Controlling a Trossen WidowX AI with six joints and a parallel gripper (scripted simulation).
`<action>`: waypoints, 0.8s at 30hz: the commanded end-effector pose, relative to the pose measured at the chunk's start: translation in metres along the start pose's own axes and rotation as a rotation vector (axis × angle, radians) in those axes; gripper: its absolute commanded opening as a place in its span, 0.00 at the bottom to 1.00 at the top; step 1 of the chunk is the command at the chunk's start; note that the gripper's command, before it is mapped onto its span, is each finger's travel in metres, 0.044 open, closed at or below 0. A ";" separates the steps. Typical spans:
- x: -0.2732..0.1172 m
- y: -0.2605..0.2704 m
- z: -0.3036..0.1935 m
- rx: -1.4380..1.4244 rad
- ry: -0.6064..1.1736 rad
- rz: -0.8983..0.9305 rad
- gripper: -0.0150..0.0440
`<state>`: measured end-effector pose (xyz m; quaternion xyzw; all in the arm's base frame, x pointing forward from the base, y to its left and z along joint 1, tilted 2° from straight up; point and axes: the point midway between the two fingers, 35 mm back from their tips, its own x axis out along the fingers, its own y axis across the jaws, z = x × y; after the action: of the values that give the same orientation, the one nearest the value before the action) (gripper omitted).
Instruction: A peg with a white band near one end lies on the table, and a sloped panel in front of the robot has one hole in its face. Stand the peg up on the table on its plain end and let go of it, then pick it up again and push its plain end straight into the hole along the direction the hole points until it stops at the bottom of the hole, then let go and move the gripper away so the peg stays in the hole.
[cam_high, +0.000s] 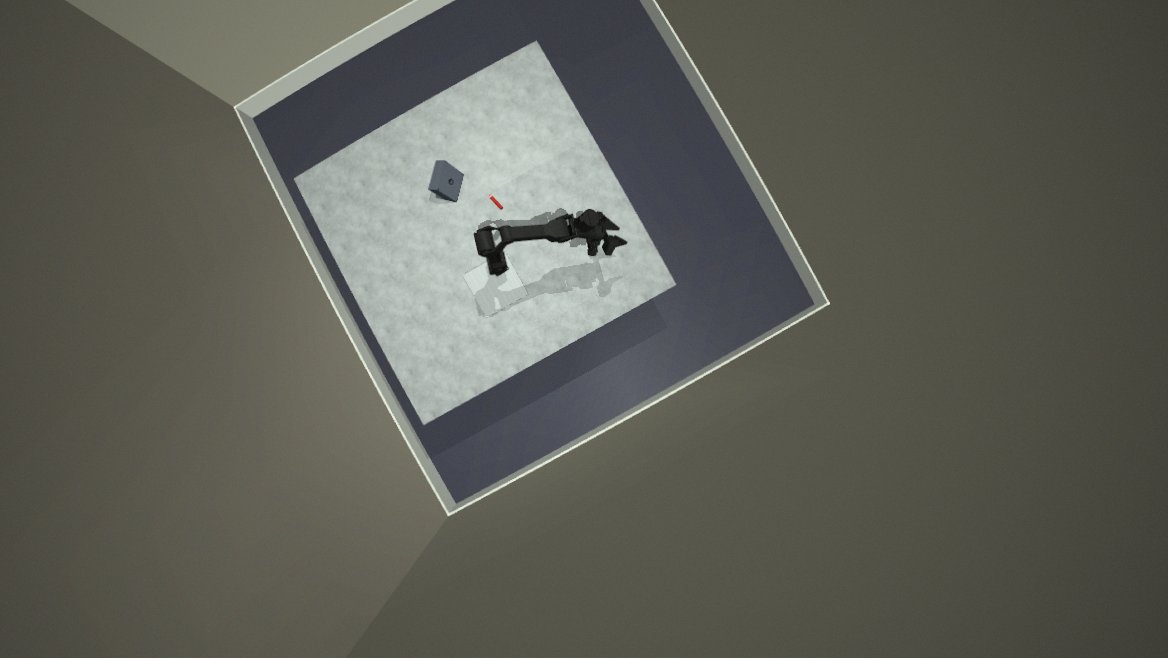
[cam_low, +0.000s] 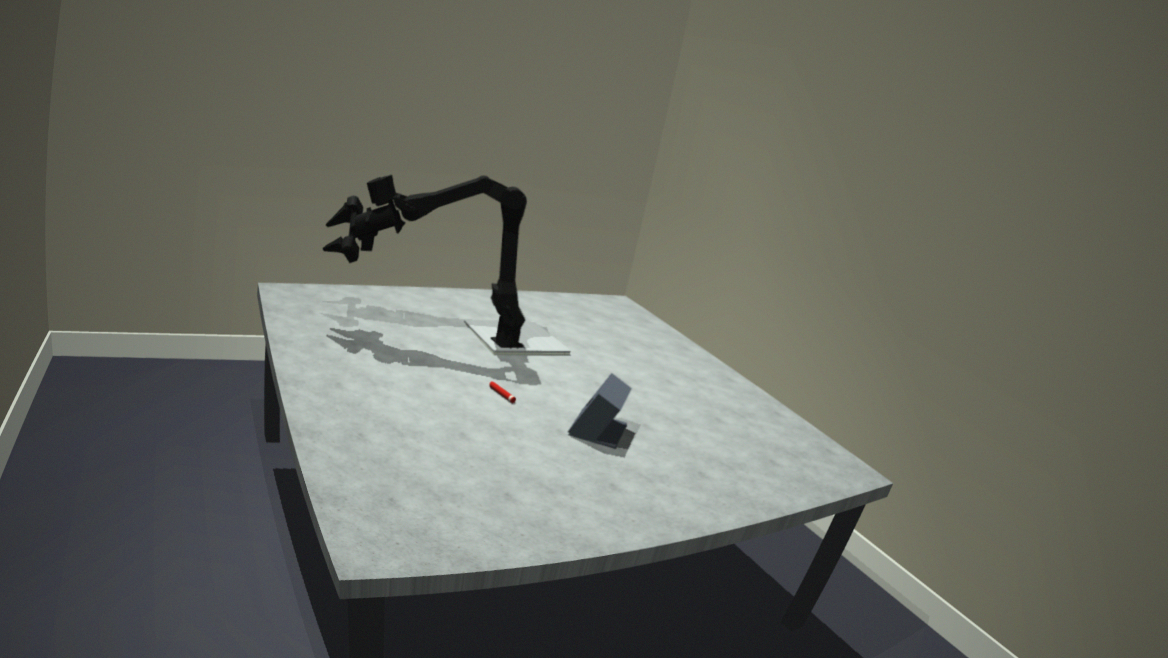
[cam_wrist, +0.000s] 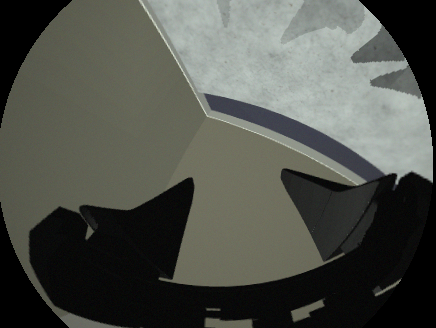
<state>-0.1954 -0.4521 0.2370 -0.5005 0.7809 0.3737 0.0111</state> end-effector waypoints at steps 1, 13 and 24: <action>0.000 -0.001 0.000 -0.005 0.000 -0.002 0.98; -0.013 -0.061 -0.018 -0.335 0.024 -0.146 1.00; -0.032 -0.120 -0.030 -0.662 0.083 -0.283 1.00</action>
<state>-0.0875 -0.4700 0.2037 -0.5872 0.5705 0.5636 -0.1101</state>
